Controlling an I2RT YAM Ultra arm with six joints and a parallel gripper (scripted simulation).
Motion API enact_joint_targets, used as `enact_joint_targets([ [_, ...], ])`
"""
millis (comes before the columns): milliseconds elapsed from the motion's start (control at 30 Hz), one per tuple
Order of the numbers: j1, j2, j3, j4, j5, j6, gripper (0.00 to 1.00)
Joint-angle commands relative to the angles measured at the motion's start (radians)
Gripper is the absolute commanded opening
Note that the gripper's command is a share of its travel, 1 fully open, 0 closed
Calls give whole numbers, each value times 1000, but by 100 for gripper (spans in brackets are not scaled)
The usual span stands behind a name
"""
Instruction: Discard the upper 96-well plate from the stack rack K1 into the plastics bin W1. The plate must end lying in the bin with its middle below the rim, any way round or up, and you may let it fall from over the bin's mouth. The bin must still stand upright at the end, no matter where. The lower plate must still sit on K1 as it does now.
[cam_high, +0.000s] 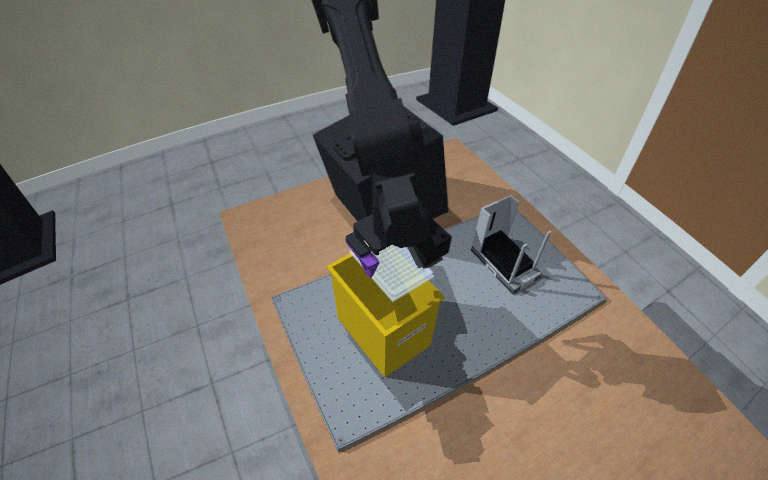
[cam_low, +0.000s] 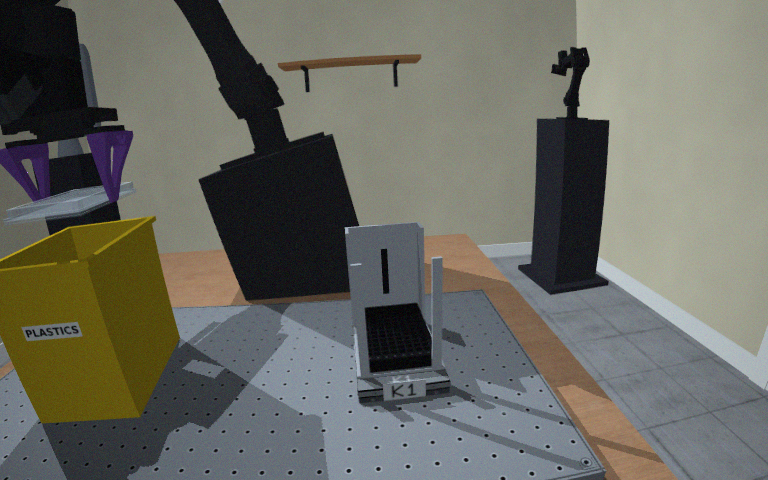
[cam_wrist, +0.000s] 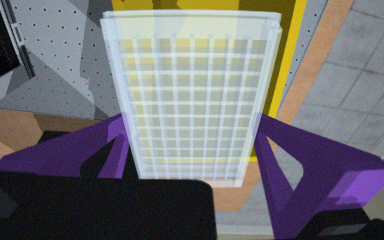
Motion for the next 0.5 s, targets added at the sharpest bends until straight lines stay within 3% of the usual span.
enact_joint_targets([
  [0, -21, -1, 40, -14, -7, -41, 0],
  [467, -30, 3, 49, -18, -8, -51, 0],
])
